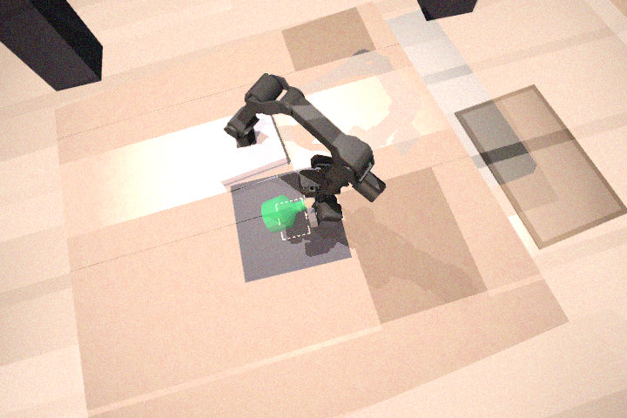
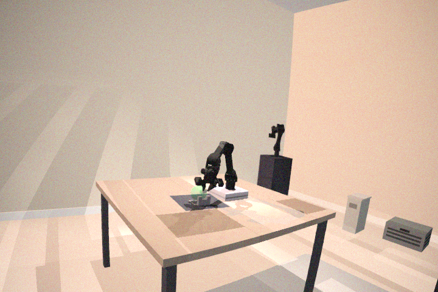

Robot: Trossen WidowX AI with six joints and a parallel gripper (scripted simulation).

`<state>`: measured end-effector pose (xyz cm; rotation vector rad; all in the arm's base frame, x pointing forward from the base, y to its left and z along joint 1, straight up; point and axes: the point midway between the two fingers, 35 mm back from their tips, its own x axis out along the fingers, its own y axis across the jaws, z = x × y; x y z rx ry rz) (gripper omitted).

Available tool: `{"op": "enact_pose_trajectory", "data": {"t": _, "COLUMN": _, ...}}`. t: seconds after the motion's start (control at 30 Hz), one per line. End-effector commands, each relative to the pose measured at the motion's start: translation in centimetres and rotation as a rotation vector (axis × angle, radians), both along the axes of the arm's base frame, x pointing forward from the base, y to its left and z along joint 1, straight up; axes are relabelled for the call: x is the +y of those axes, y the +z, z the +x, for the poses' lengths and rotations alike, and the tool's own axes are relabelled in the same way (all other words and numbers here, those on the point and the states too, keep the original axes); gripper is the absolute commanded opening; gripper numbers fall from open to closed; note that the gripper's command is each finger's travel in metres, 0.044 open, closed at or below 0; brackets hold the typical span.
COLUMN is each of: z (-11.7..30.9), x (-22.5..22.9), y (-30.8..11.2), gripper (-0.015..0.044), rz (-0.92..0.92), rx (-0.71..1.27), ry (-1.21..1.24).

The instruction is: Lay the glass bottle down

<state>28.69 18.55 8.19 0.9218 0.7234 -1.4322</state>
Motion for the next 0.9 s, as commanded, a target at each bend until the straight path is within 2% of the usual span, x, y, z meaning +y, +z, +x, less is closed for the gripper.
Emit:
{"op": "enact_pose_trajectory", "data": {"t": 0.0, "z": 0.0, "x": 0.2, "y": -0.4, "gripper": 0.0123, "rz": 0.001, "rx": 0.002, "ry": -0.004}}
{"op": "enact_pose_trajectory", "data": {"t": 0.87, "z": -0.1, "x": 1.3, "y": -1.7, "gripper": 0.0123, "rz": 0.001, "rx": -0.004, "ry": 0.017}}
